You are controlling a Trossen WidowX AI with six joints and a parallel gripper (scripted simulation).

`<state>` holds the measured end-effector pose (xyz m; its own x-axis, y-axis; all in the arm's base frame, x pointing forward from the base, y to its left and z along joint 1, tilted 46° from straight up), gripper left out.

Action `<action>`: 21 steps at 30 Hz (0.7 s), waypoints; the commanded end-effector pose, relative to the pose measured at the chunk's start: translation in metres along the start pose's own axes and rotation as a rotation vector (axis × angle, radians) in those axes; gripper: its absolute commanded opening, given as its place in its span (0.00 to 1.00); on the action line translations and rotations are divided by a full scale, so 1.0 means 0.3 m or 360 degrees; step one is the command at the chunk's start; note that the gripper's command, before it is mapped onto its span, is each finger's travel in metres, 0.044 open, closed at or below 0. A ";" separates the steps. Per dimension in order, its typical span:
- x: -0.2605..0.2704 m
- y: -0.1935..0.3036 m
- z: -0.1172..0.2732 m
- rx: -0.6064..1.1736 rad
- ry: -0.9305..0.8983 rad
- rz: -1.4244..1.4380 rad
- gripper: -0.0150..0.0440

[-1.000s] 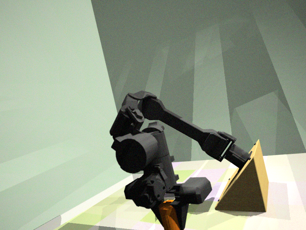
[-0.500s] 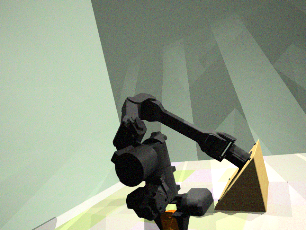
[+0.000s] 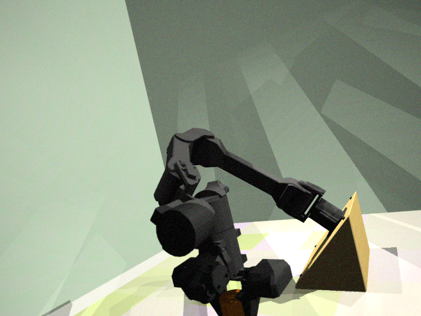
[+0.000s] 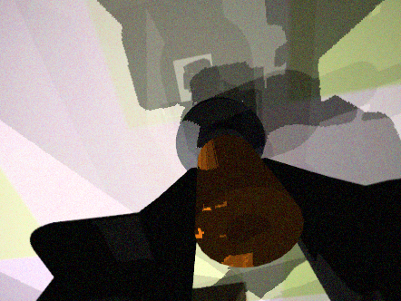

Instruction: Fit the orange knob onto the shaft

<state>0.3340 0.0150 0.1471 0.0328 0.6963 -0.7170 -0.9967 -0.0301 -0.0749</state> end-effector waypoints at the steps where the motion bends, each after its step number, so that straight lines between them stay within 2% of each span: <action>1: 0.001 -0.001 -0.004 -0.0006 0.0007 0.0008 0.25; 14: 0.003 0.009 0.010 -0.0006 0.0007 0.0022 0.25; 21: 0.010 0.018 0.012 -0.0005 0.0007 0.0342 0.25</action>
<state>0.3301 0.0162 0.1470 -0.0929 0.6855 -0.7221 -0.9931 -0.1158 0.0179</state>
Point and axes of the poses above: the point midway between the two fingers, 35 mm back from their tips, its own z axis back along the fingers, its own x axis across the jaws, y = z × x, the point moved 10 cm from there along z, back along the fingers
